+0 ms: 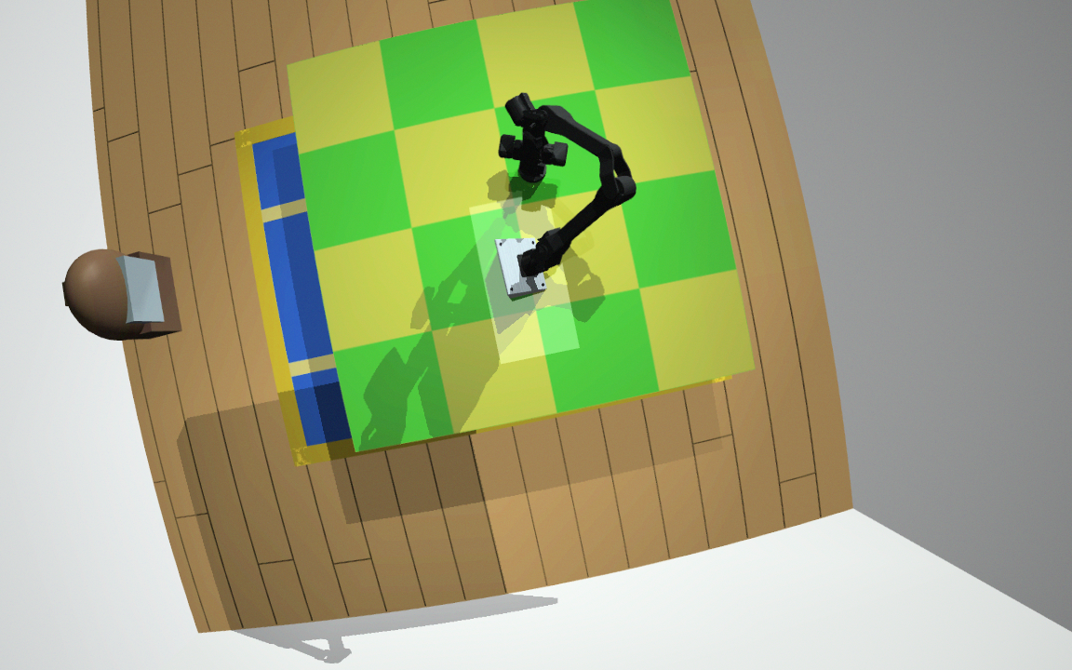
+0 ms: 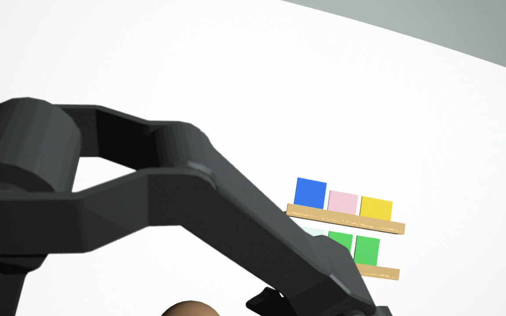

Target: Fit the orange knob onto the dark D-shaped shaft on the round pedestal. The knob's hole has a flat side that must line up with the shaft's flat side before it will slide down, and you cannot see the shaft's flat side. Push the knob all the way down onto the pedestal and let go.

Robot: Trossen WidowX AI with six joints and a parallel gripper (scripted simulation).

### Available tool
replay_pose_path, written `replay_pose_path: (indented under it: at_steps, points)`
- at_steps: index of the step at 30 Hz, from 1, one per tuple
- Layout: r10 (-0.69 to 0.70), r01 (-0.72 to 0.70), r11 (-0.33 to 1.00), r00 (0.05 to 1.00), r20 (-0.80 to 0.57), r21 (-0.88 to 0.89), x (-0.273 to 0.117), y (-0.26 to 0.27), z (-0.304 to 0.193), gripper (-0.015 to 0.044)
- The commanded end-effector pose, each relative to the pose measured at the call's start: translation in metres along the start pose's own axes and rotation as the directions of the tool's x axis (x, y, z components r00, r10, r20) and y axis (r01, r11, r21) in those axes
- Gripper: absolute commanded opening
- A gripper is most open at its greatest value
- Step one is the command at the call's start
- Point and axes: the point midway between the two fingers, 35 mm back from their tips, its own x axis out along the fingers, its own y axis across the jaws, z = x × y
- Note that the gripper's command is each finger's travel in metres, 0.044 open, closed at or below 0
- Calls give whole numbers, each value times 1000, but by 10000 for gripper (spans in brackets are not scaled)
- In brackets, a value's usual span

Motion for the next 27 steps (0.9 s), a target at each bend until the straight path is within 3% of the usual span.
replay_pose_path:
  at_steps: [1,22,27]
  points:
    - [2,-2,1000,1000,1,-12,1,0,4,0]
    - [2,-2,1000,1000,1,-12,-3,0,1,0]
    - [2,-2,991,1000,0,-136,-4,0,0,0]
